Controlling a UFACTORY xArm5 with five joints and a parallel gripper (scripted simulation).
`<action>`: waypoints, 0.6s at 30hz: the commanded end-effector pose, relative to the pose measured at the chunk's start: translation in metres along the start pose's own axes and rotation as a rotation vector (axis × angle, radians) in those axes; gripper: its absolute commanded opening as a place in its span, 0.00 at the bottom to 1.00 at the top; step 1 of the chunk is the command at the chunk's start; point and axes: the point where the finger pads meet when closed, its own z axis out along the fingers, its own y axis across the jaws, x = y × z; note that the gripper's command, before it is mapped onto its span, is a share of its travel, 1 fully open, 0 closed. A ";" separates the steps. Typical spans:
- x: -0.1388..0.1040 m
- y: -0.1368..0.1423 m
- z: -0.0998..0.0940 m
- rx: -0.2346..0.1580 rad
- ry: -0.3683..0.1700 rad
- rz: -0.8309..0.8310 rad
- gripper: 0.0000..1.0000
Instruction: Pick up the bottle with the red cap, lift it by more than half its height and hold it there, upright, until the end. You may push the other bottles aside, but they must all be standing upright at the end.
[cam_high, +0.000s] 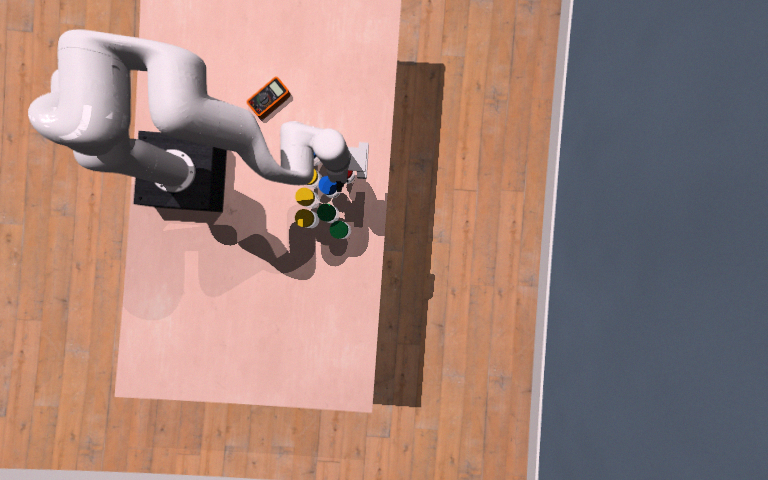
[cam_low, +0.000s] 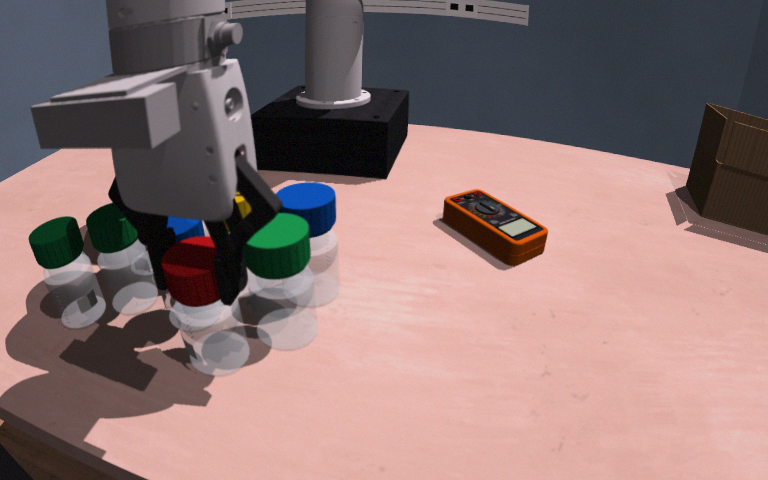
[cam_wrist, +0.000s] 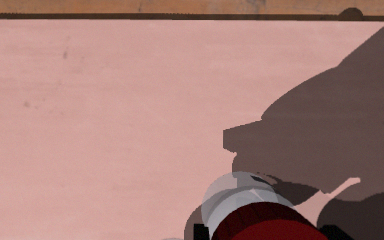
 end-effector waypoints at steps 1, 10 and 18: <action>0.002 0.000 -0.002 0.000 0.005 0.000 0.00; 0.002 0.000 -0.002 0.000 0.005 0.000 0.00; 0.002 0.000 -0.007 0.001 0.005 0.000 0.00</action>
